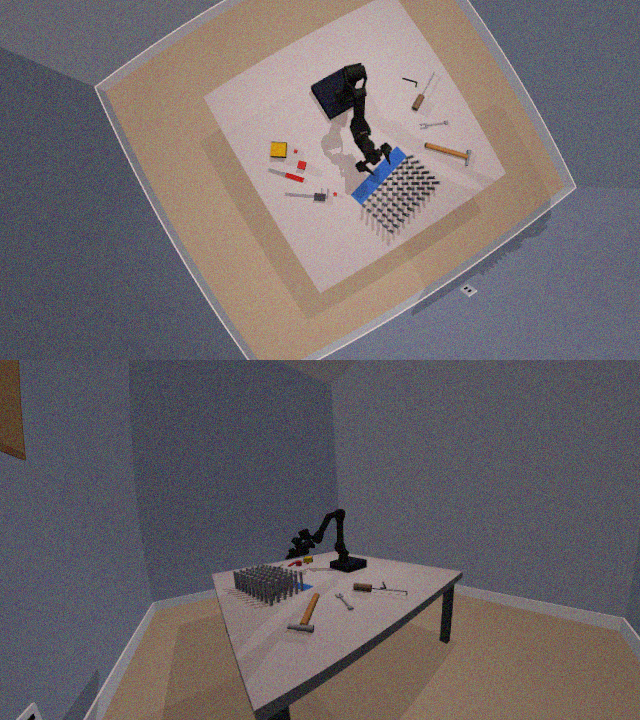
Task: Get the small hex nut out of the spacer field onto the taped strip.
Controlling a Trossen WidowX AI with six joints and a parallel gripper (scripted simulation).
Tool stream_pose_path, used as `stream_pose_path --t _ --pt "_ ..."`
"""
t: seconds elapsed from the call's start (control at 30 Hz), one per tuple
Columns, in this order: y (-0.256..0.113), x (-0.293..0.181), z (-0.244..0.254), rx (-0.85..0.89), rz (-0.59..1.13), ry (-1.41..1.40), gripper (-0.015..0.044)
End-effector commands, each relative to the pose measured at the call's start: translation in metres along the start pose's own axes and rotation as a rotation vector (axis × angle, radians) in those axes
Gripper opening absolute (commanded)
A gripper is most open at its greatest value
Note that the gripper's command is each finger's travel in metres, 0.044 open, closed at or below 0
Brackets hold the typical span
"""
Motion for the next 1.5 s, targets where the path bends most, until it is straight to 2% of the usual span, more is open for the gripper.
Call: stream_pose_path --t 0.0,0.13,0.23,0.4,0.5,0.67,0.93,1.2,1.27,1.47 --pt "0.000 -0.002 0.001 0.005 0.003 -0.005 0.0440" --pt "0.006 0.001 0.009 0.037 0.026 0.039 0.0440" --pt "0.022 0.009 0.034 0.123 0.104 0.166 0.0440" --pt "0.044 0.022 0.088 0.249 0.286 0.390 0.0440" --pt "0.056 0.028 0.132 0.309 0.463 0.580 0.0440" --pt "0.060 0.034 0.195 0.321 0.729 0.801 0.0440" --pt "0.040 0.037 0.286 0.185 1.122 1.034 0.0440" --pt "-0.008 0.034 0.370 -0.139 1.460 1.162 0.0440" --pt "-0.020 0.033 0.384 -0.220 1.508 1.173 0.0440" --pt "-0.021 0.033 0.386 -0.230 1.514 1.175 0.0440"
Point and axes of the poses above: the point midway between the two fingers, 35 mm back from their tips, its own y axis out along the fingers, its own z axis across the jaws, x = y × z, the point moved 8 cm from there along -y, back along the fingers, and after that the axes turned 13 degrees about -y, right-handed, at the moved point
